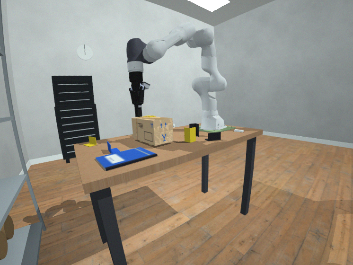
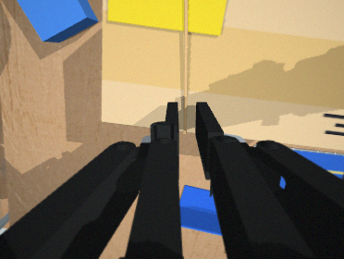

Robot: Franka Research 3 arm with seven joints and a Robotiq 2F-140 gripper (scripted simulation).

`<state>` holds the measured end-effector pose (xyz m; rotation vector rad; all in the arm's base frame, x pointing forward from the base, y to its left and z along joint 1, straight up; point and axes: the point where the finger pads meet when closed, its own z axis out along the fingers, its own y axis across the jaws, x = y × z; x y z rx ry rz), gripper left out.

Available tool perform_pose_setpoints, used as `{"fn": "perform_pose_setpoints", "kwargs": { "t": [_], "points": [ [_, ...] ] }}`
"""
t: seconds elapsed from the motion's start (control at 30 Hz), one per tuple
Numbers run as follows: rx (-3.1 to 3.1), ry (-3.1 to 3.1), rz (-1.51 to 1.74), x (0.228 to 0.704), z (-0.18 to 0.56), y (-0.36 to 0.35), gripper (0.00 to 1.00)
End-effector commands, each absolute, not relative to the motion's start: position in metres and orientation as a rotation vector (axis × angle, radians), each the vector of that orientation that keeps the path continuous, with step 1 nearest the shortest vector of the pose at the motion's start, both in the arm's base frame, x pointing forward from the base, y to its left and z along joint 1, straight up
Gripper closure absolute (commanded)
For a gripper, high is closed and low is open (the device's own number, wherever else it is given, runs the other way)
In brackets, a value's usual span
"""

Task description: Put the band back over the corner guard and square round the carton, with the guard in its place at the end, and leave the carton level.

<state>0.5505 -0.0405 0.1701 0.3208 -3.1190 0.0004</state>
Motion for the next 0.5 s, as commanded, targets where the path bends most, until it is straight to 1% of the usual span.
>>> {"fn": "perform_pose_setpoints", "kwargs": {
  "t": [0.0,0.47],
  "points": [
    [0.331,-3.124,0.0,0.5524,0.169,-0.0409,0.82],
    [0.331,-3.124,0.0,0.5524,0.1676,-0.041,0.82]
  ]
}}
